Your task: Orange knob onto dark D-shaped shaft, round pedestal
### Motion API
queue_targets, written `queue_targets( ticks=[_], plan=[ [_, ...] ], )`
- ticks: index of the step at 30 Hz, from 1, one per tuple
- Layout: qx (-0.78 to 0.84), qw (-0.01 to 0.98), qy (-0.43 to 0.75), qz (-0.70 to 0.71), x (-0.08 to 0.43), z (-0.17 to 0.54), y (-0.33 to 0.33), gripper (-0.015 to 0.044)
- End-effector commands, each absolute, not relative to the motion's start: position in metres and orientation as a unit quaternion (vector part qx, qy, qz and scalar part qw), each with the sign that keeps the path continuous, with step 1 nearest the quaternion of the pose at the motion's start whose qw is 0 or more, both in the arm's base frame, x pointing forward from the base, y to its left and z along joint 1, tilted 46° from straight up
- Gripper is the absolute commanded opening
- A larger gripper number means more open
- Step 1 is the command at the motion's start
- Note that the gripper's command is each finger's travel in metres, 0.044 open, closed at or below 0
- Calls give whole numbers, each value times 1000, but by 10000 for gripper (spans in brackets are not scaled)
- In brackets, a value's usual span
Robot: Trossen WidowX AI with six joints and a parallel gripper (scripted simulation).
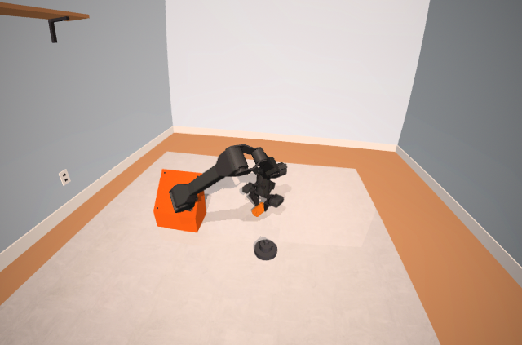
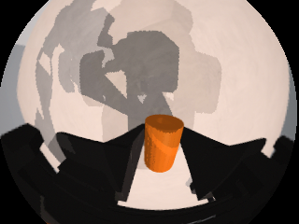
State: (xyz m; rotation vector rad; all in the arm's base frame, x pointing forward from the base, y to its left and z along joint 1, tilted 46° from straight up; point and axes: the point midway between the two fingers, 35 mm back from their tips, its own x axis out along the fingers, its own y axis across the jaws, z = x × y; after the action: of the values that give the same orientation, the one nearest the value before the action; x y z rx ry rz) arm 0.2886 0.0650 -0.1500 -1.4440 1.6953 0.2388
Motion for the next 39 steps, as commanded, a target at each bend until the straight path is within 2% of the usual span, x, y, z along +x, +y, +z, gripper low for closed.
queue_targets(
  ticks=[1, 39],
  plan=[
    [-583, 433, 681, 97, 288, -150, 64, 181],
    [-530, 607, 534, 257, 272, -119, 56, 181]
  ],
)
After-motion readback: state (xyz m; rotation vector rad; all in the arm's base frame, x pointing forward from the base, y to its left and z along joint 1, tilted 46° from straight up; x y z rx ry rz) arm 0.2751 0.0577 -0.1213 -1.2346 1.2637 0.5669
